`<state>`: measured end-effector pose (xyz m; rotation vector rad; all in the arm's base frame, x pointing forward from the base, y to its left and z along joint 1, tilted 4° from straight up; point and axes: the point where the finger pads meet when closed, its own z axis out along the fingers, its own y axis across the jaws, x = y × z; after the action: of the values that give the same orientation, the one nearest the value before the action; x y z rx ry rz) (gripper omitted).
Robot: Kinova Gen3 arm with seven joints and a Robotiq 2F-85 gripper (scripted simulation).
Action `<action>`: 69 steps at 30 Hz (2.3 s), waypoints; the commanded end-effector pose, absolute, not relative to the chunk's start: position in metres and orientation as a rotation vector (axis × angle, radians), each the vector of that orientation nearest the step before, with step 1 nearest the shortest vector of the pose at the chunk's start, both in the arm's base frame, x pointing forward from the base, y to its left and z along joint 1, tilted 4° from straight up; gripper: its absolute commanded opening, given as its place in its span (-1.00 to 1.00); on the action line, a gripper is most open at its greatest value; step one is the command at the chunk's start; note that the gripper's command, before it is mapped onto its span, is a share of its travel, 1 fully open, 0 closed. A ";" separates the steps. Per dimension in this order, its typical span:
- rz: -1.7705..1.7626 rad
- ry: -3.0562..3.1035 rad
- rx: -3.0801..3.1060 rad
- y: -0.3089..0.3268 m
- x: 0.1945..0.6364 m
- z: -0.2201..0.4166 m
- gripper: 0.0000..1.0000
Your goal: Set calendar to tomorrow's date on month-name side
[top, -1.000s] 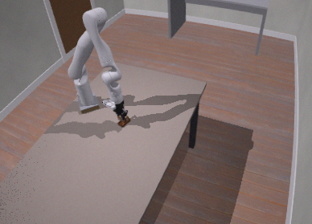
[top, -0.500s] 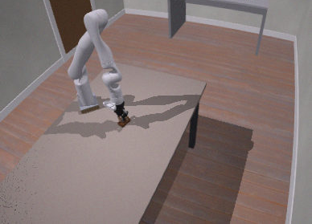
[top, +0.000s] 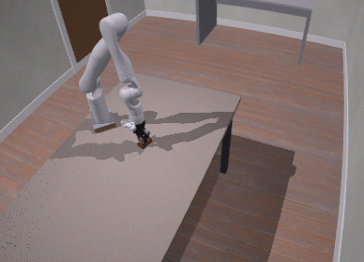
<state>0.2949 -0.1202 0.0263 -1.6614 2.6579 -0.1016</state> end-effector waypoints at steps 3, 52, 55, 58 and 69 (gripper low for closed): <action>-0.100 2.662 -1.658 -0.121 0.294 0.024 -0.47; -0.099 2.662 -1.658 -0.121 0.294 0.018 -0.47; -0.100 2.662 -1.658 -0.122 0.294 0.016 -0.47; -0.100 2.662 -1.658 -0.122 0.294 0.015 -0.47; -0.099 2.662 -1.658 -0.122 0.294 0.013 -0.47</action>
<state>0.2944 -0.1214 0.0133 -1.6596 2.6613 -0.0991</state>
